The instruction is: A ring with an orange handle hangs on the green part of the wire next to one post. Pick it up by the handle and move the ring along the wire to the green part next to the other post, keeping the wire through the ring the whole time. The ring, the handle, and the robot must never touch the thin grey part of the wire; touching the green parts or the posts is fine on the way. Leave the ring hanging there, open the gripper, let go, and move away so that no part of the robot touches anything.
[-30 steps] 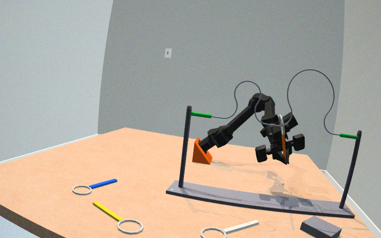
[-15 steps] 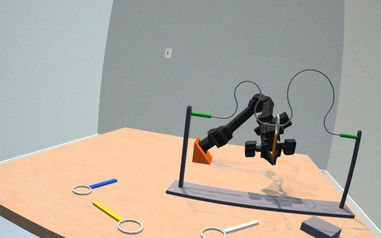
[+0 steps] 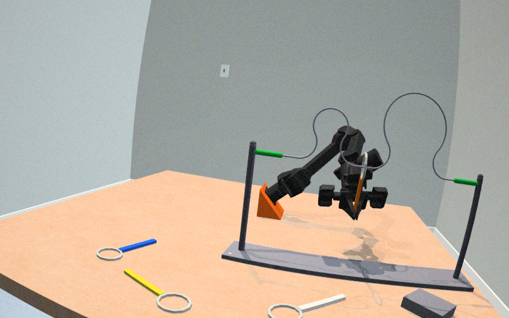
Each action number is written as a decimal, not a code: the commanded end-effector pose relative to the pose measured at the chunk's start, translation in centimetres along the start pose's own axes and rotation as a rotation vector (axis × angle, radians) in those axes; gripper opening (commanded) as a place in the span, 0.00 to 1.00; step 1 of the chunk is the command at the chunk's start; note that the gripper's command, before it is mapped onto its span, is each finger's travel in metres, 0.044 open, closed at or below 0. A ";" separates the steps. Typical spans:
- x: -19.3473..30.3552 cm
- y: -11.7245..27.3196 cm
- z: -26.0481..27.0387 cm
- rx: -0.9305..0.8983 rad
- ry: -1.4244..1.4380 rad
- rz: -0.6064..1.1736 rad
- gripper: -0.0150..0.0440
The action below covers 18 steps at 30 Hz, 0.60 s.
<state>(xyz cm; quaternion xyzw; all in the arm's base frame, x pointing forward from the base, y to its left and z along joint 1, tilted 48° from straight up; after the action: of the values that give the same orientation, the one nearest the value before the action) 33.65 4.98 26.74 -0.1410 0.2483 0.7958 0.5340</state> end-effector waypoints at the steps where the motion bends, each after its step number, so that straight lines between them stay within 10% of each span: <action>1: 0.1 0.1 -0.6 0.005 0.013 0.004 0.00; 18: -0.3 0.5 -3.3 0.060 0.106 0.010 0.00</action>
<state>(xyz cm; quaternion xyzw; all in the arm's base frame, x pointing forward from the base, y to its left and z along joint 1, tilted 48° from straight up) 33.35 3.17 24.86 -0.1624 0.2878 0.7840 0.5254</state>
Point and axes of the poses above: the point midway between the two fingers, 35 mm back from their tips, its own y axis back along the fingers, its own z axis across the jaws, x = y × z, the point moved 5 cm from there along y, back along the fingers, and after that the axes turned 5 degrees about -y, right-handed, at the moved point
